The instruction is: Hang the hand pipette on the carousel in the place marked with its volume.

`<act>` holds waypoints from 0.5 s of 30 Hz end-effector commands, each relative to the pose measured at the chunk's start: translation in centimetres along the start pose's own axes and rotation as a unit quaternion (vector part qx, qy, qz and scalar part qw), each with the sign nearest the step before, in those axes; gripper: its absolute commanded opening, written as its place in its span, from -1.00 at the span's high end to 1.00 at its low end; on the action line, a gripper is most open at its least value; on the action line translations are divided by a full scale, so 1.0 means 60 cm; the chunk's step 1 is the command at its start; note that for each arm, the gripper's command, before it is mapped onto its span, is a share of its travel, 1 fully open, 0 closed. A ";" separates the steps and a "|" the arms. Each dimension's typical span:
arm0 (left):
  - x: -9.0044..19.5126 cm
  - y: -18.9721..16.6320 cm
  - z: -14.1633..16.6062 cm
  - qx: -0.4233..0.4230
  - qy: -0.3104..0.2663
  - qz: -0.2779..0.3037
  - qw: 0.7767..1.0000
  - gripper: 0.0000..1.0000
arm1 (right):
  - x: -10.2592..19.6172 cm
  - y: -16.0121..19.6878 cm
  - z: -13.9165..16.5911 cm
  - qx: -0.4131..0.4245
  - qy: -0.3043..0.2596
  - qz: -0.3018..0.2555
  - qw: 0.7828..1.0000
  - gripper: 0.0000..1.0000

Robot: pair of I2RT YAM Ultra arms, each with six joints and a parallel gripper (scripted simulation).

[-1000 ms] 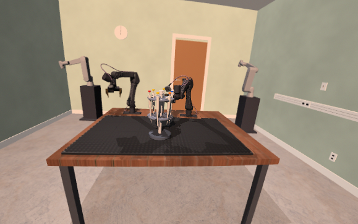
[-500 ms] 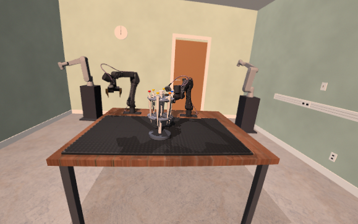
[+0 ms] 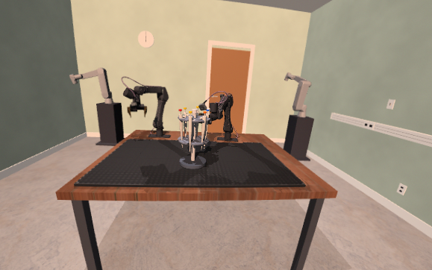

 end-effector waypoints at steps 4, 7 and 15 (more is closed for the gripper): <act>0.003 -0.002 -0.046 -0.004 -0.034 0.007 0.999 0.77 | 0.005 -0.007 -0.007 0.007 -0.012 0.005 1.000 -1.00; 0.004 -0.021 -0.051 -0.003 -0.045 -0.009 0.999 0.77 | 0.005 -0.007 -0.007 0.007 -0.012 0.005 1.000 -1.00; -0.003 -0.039 -0.031 -0.003 -0.048 -0.084 0.995 0.77 | 0.005 -0.007 -0.007 0.007 -0.012 0.005 1.000 -1.00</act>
Point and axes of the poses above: on each arm, the point where the finger pads meet when closed, its own x axis back along the fingers, its own y axis across the jaws, z = x × y, the point moved 9 cm from there along x, back along the fingers, and after that the axes turned 10 degrees about x, right-handed, at the moved point
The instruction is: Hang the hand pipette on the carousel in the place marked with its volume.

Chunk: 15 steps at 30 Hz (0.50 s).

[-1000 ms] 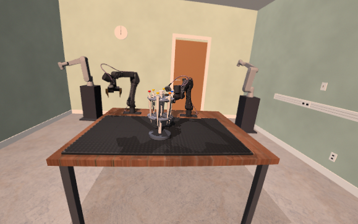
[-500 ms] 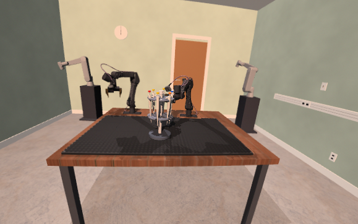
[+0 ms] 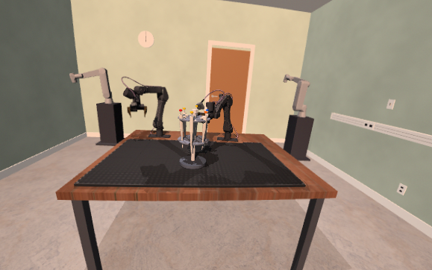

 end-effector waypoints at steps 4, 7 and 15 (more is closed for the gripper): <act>0.001 0.002 -0.032 -0.003 -0.037 -0.032 0.999 0.77 | 0.005 -0.007 -0.007 0.007 -0.012 0.005 1.000 -1.00; 0.001 0.002 -0.032 -0.002 -0.037 -0.032 0.999 0.77 | 0.005 -0.007 -0.007 0.007 -0.012 0.005 1.000 -1.00; 0.001 0.002 -0.032 -0.002 -0.037 -0.032 0.999 0.77 | 0.005 -0.007 -0.007 0.007 -0.012 0.005 1.000 -1.00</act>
Point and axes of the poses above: on each arm, the point where the finger pads meet when closed, its own x axis back along the fingers, its own y axis across the jaws, z = x × y, the point moved 9 cm from there along x, back along the fingers, and after that the axes turned 10 degrees about x, right-handed, at the moved point
